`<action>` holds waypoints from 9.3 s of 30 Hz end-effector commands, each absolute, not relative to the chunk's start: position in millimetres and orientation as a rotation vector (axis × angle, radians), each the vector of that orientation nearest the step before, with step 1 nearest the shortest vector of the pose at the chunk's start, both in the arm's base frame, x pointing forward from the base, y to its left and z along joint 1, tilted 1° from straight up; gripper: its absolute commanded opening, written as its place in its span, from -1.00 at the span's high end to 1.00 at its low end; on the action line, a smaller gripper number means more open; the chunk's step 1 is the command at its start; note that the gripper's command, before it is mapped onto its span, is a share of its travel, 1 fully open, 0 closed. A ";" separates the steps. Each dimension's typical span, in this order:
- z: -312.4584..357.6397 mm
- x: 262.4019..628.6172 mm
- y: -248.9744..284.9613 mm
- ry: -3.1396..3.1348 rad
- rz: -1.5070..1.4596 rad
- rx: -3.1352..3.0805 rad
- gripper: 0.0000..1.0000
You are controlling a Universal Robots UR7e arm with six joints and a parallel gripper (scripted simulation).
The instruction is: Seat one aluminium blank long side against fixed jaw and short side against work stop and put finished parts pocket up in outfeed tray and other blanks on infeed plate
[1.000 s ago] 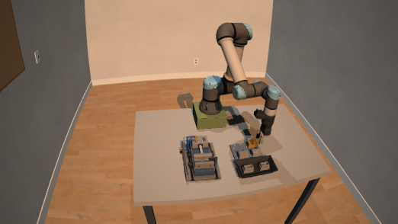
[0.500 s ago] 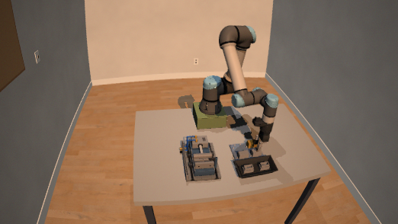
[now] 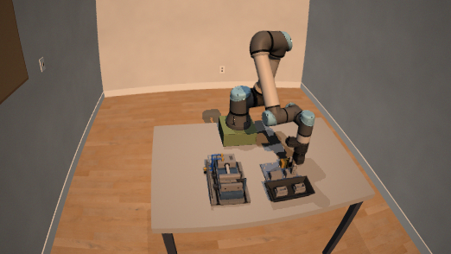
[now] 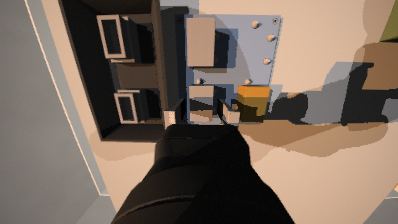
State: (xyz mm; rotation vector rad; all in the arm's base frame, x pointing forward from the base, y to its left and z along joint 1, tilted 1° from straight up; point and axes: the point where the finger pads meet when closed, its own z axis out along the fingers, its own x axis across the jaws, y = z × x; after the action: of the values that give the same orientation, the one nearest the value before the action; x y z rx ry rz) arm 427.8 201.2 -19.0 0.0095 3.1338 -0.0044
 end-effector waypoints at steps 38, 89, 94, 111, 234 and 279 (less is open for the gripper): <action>-21.3 427.0 200.8 3.133 -0.004 0.011 -1.00; -20.6 426.5 200.6 3.132 -0.004 0.011 -1.00; -20.7 426.5 200.6 3.132 -0.004 0.011 -1.00; -25.1 425.6 200.4 3.135 -0.005 0.011 -1.00; -35.4 426.3 200.5 3.134 -0.004 0.011 1.00; 6.0 429.0 201.5 3.126 -0.002 0.010 1.00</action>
State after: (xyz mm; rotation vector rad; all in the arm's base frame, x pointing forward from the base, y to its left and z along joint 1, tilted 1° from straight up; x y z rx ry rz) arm 426.2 200.5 -18.7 0.0105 3.1325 -0.0040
